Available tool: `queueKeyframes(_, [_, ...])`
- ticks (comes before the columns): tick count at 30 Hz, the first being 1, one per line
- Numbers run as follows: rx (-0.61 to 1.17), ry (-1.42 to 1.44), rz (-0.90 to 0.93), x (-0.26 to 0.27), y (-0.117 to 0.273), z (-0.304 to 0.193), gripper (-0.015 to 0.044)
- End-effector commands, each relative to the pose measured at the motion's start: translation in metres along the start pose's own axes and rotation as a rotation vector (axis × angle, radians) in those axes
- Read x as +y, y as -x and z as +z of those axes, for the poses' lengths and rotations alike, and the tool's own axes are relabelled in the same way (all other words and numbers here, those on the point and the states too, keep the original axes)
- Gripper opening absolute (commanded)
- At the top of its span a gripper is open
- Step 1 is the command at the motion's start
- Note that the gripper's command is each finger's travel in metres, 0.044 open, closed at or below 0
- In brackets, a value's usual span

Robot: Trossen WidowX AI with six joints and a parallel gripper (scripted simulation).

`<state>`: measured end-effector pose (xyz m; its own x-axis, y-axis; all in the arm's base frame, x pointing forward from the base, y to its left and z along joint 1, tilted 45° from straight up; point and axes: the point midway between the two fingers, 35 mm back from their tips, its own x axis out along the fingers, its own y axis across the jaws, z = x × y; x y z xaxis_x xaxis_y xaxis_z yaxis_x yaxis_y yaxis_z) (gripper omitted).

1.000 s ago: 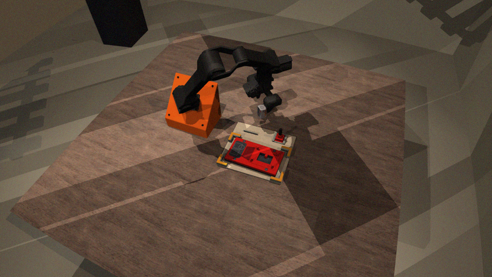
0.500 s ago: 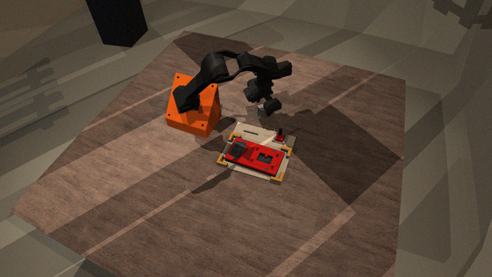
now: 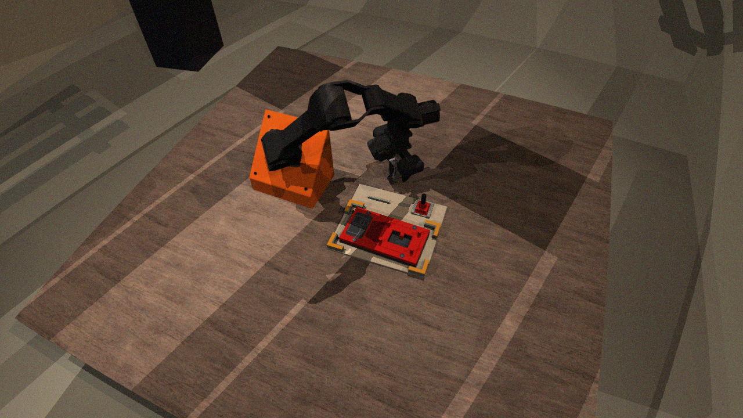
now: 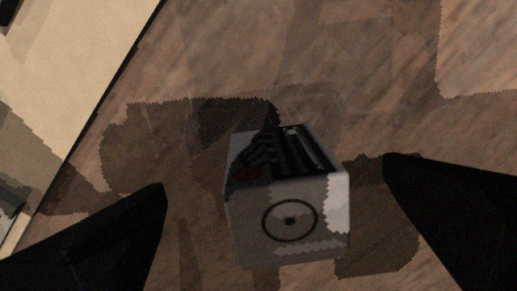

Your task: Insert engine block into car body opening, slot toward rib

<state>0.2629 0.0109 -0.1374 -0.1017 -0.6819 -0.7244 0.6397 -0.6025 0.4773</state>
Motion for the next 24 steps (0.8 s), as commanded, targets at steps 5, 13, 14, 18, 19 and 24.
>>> queueKeyframes(5, [-0.007, 0.009, 0.004, -0.0014, -0.0045, 0.0018, 0.0309])
queueKeyframes(13, [-0.007, 0.009, 0.004, -0.0014, -0.0045, 0.0018, 0.0138])
queueKeyframes(14, [-0.007, 0.009, 0.004, -0.0014, -0.0045, 0.0018, 0.0131])
queueKeyframes(18, [-0.007, 0.009, 0.004, -0.0014, -0.0045, 0.0018, 0.0105])
queueKeyframes(19, [-0.007, 0.009, 0.004, -0.0014, -0.0045, 0.0018, 0.0078])
queueKeyframes(24, [-0.001, 0.014, 0.0, -0.0009, 0.0054, -0.001, 0.0])
